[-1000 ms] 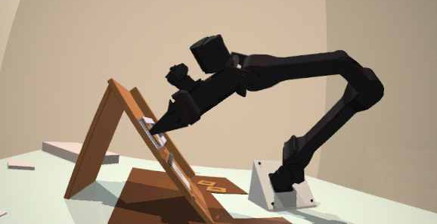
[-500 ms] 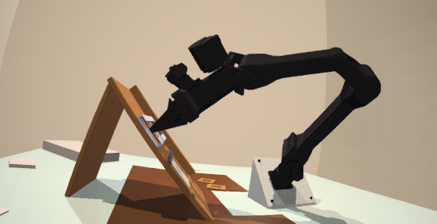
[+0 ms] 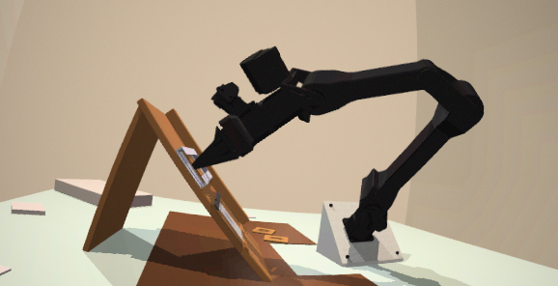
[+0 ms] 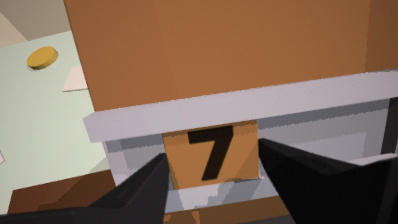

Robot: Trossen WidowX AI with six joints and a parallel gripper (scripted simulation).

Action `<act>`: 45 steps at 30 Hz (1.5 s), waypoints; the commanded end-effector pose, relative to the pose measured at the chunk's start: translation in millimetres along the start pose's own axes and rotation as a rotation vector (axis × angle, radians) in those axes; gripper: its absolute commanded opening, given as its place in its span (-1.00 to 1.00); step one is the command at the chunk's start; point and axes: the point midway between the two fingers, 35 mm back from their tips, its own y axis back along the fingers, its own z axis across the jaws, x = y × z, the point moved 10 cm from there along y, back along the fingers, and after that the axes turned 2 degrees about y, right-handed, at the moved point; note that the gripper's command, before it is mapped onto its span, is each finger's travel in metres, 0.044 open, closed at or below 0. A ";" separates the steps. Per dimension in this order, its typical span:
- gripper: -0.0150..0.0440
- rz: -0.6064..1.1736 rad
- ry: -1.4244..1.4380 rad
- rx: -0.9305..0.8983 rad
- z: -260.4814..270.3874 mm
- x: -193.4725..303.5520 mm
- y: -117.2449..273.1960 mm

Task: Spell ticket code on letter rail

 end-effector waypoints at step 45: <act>-0.49 0.000 0.003 -0.001 -41.1 1.1 -0.2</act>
